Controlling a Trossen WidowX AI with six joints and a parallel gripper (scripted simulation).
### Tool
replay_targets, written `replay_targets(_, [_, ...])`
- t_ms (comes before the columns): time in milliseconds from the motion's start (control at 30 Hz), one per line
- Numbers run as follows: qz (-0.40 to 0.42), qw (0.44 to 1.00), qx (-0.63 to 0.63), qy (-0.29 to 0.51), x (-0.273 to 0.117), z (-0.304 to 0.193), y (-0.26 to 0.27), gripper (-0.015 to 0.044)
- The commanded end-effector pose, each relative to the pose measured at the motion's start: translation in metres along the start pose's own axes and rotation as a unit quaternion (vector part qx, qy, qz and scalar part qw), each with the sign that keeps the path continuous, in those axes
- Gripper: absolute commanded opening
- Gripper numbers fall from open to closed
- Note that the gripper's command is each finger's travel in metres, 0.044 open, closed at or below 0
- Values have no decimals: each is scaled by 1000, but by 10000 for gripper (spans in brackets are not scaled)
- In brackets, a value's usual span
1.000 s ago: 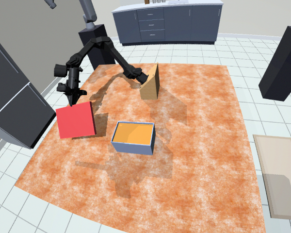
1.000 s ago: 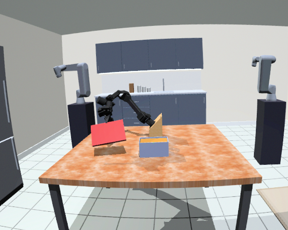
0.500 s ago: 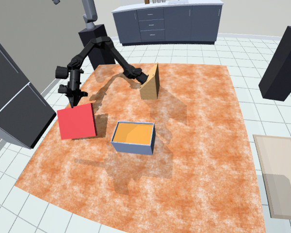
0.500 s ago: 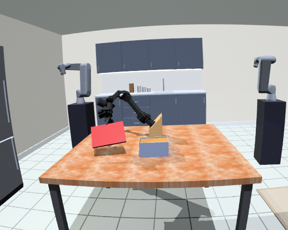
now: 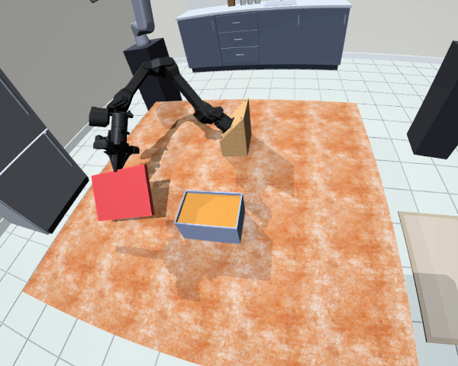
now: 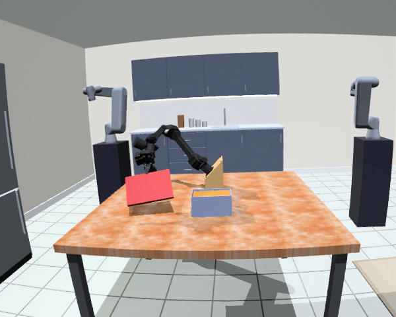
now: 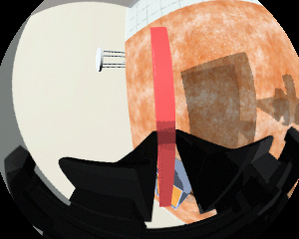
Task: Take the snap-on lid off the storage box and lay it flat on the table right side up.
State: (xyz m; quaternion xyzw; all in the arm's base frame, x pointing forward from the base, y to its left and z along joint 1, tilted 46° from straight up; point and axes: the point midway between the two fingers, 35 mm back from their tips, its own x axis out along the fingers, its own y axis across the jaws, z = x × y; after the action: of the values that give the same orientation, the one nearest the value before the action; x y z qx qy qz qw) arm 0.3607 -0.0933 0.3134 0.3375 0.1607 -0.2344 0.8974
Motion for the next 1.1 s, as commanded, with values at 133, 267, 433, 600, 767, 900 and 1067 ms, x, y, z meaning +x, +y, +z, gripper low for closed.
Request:
replay_targets(133, [7, 1000, -3, 2, 4, -1, -2, 0])
replay_targets(267, [7, 1000, -3, 2, 6, -1, -4, 0])
replay_targets(433, [7, 1000, -3, 2, 8, -1, -7, 0])
replay_targets(600, [7, 1000, -3, 2, 11, -1, -10, 0])
replay_targets(767, [7, 1000, -4, 2, 14, -1, -13, 0])
replay_targets(900, [7, 1000, -4, 2, 16, -1, -16, 0])
replay_targets(1067, [7, 1000, -4, 2, 18, -1, -19, 0])
